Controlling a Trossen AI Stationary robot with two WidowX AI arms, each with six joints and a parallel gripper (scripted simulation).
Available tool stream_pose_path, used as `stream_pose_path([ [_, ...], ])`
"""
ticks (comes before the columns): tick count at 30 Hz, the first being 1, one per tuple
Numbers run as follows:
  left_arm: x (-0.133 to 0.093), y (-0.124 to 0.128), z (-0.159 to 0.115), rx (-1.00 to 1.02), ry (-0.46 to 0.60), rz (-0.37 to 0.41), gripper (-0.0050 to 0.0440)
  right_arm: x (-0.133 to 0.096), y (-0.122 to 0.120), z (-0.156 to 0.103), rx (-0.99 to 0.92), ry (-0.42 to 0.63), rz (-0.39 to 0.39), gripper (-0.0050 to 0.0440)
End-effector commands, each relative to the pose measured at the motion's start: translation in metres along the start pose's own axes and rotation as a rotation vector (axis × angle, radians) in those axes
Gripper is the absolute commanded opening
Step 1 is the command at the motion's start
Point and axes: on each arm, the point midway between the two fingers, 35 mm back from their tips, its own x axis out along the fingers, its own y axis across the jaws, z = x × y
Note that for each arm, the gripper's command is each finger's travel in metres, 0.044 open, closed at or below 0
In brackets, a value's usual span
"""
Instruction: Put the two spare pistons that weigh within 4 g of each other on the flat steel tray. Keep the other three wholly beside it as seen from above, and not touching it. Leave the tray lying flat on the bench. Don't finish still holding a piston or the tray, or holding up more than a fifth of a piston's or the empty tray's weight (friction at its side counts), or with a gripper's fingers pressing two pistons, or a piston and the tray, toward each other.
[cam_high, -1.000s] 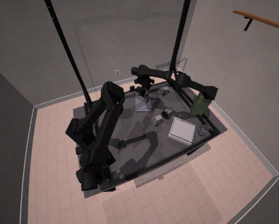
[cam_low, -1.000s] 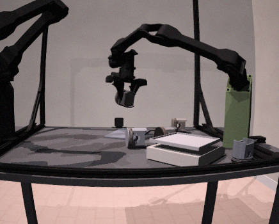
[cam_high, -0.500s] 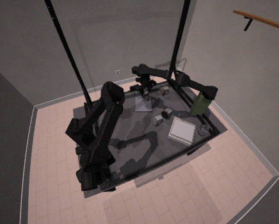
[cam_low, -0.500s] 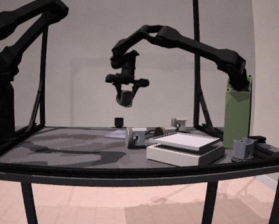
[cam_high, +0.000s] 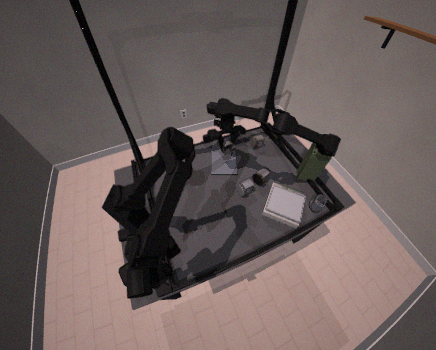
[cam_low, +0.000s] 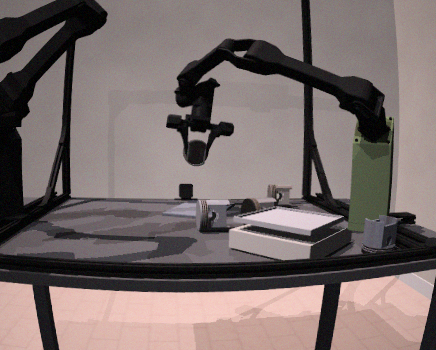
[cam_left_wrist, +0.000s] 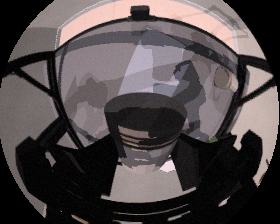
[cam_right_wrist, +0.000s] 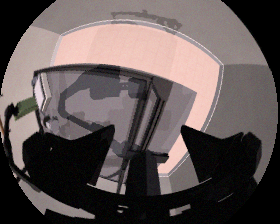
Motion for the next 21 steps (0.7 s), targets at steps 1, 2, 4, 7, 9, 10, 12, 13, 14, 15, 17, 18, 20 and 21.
stream_pose_path([
  [1,-0.002,-0.002,0.004,0.013,-0.005,0.015,0.0158,0.0,0.001,0.0,0.0,0.0,0.003,0.044],
  [2,0.0,-0.002,0.004,0.013,-0.005,0.015,0.0158,0.0,0.001,0.0,0.0,0.0,0.003,0.044],
  [4,0.003,-0.002,0.004,0.013,-0.005,0.015,0.0158,0.0,0.001,0.0,0.0,0.0,0.003,0.044],
  [7,0.008,-0.002,0.005,0.013,-0.005,0.015,0.0158,0.0,0.001,0.0,0.0,0.0,0.003,0.044],
  [9,0.008,-0.002,0.005,0.013,-0.005,0.015,0.0158,0.0,0.001,0.0,0.0,0.0,0.003,0.044],
  [10,0.009,-0.002,0.005,0.013,-0.005,0.015,0.0158,0.0,0.001,0.0,0.0,0.0,0.003,0.044],
  [12,0.013,-0.003,0.005,0.013,-0.005,0.015,0.0158,0.0,0.001,0.0,0.0,0.0,0.003,0.044],
  [13,0.014,-0.003,0.005,0.013,-0.005,0.015,0.0158,0.0,0.001,0.0,0.0,0.0,0.003,0.044],
  [14,0.016,-0.003,0.006,0.013,-0.005,0.015,0.0158,0.0,0.001,0.0,0.0,0.0,0.003,0.044],
  [15,0.018,-0.003,0.006,0.013,-0.005,0.015,0.0158,0.0,0.001,0.0,0.0,0.0,0.003,0.044],
  [17,0.021,-0.003,0.006,0.013,-0.005,0.015,0.0158,0.0,0.001,0.0,0.0,0.0,0.003,0.044],
  [18,0.023,-0.003,0.006,0.013,-0.005,0.015,0.0158,0.0,0.001,0.0,0.0,0.0,0.003,0.044],
  [20,0.026,-0.003,0.007,0.013,-0.005,0.015,0.0158,0.0,0.001,0.0,0.0,0.0,0.003,0.044],
  [21,0.028,-0.004,0.007,0.013,-0.005,0.015,0.0158,0.0,0.001,0.0,0.0,0.0,0.003,0.044],
])
